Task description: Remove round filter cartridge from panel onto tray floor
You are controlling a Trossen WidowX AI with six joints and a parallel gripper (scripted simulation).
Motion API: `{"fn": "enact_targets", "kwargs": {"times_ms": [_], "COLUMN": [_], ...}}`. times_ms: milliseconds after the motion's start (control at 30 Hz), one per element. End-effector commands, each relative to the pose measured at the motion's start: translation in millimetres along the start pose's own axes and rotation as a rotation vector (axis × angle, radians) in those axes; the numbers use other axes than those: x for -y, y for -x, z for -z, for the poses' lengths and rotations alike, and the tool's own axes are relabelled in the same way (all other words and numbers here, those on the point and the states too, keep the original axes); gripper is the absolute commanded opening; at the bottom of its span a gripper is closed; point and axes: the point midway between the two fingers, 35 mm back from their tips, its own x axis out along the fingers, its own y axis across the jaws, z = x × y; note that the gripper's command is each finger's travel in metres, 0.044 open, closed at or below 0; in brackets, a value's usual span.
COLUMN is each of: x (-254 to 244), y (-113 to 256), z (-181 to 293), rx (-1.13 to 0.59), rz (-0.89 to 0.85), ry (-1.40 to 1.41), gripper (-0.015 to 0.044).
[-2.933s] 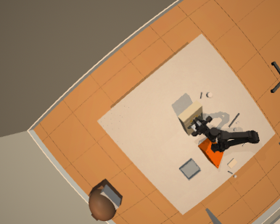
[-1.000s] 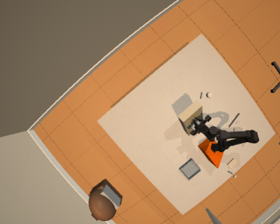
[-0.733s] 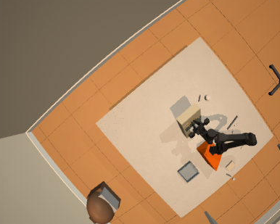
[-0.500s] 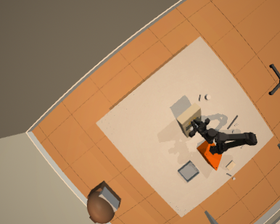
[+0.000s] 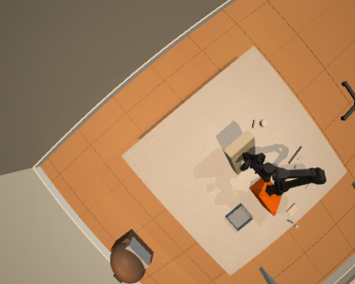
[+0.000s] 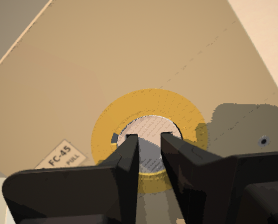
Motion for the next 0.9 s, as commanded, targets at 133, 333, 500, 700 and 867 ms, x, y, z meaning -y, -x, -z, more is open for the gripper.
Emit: {"fn": "enact_targets", "kwargs": {"times_ms": [133,333,500,700,867], "x": [0.4,0.4,-1.1,-3.4,-1.1], "y": [-5.0,-5.0,2.9,36.1,64.0], "z": [1.4,1.4,2.0,3.0,2.1], "rx": [-0.011,-0.012,-0.016,-0.025,-0.020], "rz": [-0.003,-0.002,-0.001,0.001,0.000], "ry": [-0.317,-0.478,-0.433,-0.391,-0.353], "gripper": [0.0000,0.0000,0.0000,0.0000,0.0000]}}
